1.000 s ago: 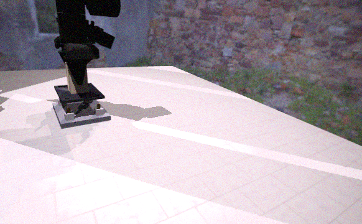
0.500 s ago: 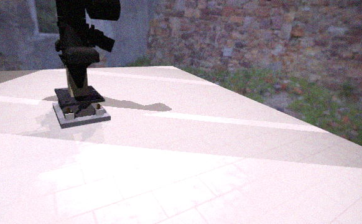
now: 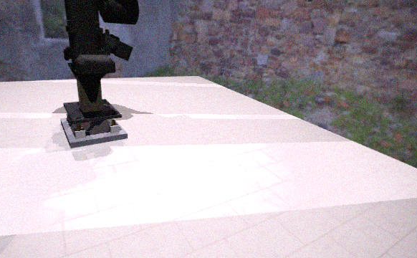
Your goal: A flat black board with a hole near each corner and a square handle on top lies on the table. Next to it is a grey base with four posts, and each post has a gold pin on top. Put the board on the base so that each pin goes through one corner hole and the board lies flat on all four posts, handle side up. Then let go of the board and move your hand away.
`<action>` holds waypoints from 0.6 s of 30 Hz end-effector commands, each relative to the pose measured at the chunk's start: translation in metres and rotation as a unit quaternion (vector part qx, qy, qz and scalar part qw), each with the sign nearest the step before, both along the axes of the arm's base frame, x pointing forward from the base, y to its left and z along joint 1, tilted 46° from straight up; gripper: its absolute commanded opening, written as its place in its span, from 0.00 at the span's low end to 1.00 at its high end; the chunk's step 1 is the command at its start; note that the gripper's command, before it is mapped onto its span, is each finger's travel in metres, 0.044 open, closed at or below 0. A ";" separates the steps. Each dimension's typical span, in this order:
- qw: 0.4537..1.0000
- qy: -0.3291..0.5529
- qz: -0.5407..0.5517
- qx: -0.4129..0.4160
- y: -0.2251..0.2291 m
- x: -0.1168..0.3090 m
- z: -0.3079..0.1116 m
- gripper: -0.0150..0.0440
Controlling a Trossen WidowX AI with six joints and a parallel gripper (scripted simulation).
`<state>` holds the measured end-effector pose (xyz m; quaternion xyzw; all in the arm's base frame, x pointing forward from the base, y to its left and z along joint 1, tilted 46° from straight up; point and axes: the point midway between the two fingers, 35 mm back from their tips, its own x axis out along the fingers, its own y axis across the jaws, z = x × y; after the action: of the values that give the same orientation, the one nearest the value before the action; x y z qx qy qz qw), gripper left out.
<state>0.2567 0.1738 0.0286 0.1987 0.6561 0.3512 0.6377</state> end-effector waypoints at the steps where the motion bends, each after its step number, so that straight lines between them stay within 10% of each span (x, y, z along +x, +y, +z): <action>1: 1.000 0.006 -0.003 -0.001 0.000 -0.002 -0.003 0.25; 18: 1.000 0.005 -0.003 -0.001 0.004 -0.001 -0.007 0.25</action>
<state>0.2544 0.1770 0.0239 0.2006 0.6573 0.3500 0.6366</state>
